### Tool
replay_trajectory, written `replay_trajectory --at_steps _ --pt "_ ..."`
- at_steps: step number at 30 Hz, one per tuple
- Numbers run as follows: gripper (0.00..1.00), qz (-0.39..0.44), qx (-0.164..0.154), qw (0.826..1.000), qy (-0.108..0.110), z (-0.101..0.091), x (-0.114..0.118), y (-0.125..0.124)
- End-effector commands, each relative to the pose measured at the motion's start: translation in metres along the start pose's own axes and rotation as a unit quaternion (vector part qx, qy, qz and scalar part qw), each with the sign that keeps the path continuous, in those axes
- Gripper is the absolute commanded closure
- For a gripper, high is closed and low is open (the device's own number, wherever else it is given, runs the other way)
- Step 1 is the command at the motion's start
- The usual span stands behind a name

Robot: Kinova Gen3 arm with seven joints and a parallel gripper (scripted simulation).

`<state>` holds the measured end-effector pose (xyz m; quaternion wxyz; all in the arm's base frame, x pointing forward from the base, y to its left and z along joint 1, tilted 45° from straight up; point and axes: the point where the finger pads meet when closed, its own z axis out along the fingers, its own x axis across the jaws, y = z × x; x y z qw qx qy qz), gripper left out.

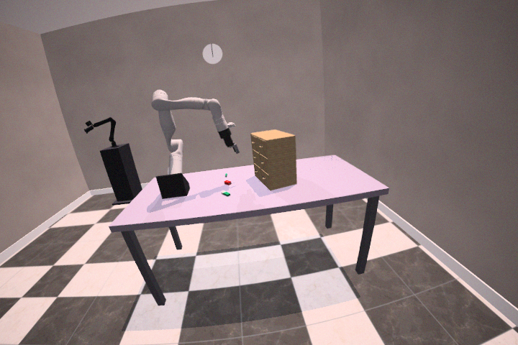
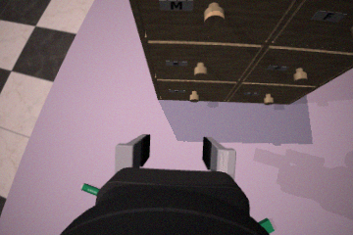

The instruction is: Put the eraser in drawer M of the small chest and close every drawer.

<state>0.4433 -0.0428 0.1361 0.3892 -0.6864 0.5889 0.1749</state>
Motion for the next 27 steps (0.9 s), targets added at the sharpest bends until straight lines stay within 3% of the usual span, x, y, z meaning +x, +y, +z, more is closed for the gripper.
replay_trajectory --at_steps 1,27 --pt "0.0 -0.005 -0.018 1.0 0.001 -0.003 -0.002 -0.002" --pt "0.0 -0.002 -0.1 0.995 0.0 -0.017 -0.003 0.006"
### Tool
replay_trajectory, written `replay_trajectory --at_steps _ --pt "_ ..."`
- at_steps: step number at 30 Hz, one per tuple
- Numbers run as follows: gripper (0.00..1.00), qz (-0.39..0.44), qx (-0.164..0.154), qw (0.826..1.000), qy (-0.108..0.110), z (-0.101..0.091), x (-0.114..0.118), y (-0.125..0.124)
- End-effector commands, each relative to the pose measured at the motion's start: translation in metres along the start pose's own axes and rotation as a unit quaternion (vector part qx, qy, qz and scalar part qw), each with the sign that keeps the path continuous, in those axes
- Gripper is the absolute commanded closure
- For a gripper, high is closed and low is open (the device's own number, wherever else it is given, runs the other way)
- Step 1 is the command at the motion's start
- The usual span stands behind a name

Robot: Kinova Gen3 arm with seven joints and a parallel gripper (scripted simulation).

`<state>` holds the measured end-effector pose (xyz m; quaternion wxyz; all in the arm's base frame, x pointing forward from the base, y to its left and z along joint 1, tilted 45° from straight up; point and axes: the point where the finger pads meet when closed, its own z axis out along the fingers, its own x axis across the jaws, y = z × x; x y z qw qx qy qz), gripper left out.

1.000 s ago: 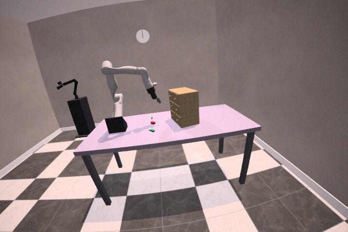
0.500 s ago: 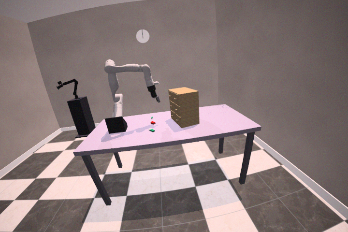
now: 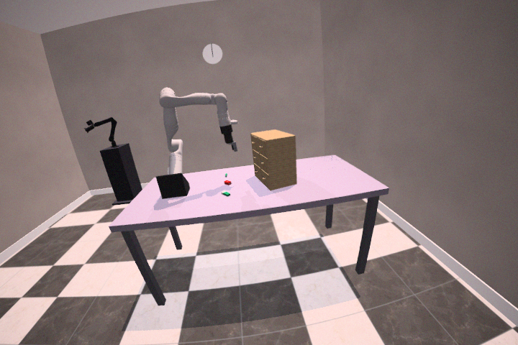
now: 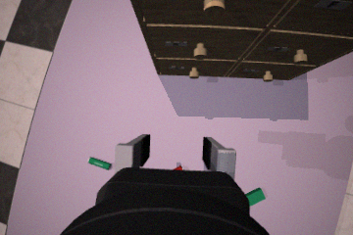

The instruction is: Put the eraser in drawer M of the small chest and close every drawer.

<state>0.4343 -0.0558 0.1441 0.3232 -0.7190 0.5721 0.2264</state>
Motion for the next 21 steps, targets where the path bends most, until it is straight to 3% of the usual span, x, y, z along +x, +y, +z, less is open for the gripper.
replay_trajectory --at_steps 1,21 --pt "0.0 -0.004 -0.01 1.0 -0.002 -0.0015 -0.0034 -0.0006" --pt "0.0 -0.003 -0.041 0.999 -0.002 -0.0062 -0.0038 0.0035"
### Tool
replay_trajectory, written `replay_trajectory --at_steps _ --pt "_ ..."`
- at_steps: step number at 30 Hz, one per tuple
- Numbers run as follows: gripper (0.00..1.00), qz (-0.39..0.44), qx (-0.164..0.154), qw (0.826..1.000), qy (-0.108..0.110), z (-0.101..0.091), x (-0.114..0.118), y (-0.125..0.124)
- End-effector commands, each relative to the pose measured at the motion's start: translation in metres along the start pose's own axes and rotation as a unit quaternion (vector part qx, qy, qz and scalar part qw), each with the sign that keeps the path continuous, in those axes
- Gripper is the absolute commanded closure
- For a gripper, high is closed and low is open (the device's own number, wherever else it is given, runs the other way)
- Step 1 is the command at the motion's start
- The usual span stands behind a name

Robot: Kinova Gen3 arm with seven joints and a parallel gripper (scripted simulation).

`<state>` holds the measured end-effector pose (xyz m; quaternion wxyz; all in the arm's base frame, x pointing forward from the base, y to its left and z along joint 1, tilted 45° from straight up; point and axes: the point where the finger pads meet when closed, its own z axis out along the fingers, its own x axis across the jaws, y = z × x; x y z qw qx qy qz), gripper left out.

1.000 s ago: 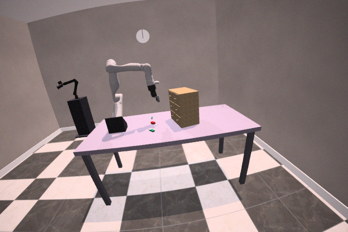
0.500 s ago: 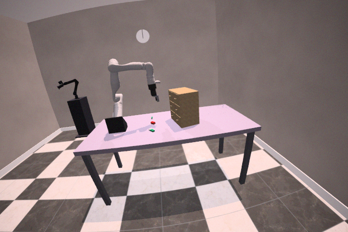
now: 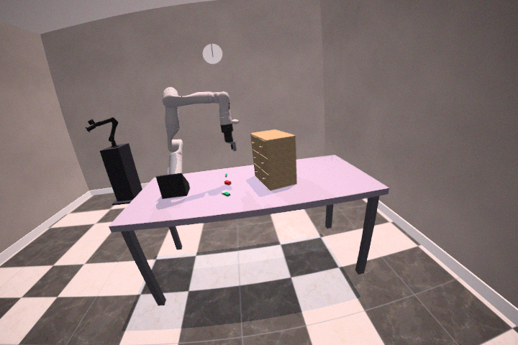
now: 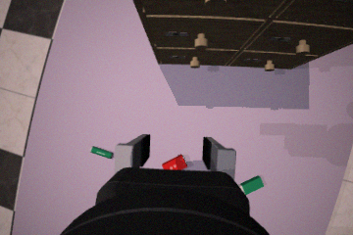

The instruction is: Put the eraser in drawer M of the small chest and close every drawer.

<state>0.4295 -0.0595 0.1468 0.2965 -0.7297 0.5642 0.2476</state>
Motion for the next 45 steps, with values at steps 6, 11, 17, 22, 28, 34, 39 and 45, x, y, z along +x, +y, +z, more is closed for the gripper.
replay_trajectory --at_steps 6,11,17,22,28,34,39,45 --pt "0.0 -0.004 -0.009 1.0 -0.002 -0.0023 -0.0032 -0.0004" --pt "0.0 -0.004 -0.01 1.0 -0.001 -0.0026 -0.0032 -0.0003" --pt "0.0 -0.004 -0.012 1.0 -0.001 -0.0029 -0.0032 -0.0001" --pt "0.0 -0.004 -0.012 1.0 -0.001 -0.0029 -0.0032 0.0" --pt "0.0 -0.004 -0.012 1.0 -0.001 -0.003 -0.0032 0.0" --pt "0.0 -0.004 -0.012 1.0 -0.001 -0.003 -0.0032 0.0" --pt "0.0 -0.004 -0.012 1.0 -0.001 -0.003 -0.0032 0.0" --pt "0.0 -0.004 -0.012 1.0 -0.001 -0.003 -0.0032 0.0"
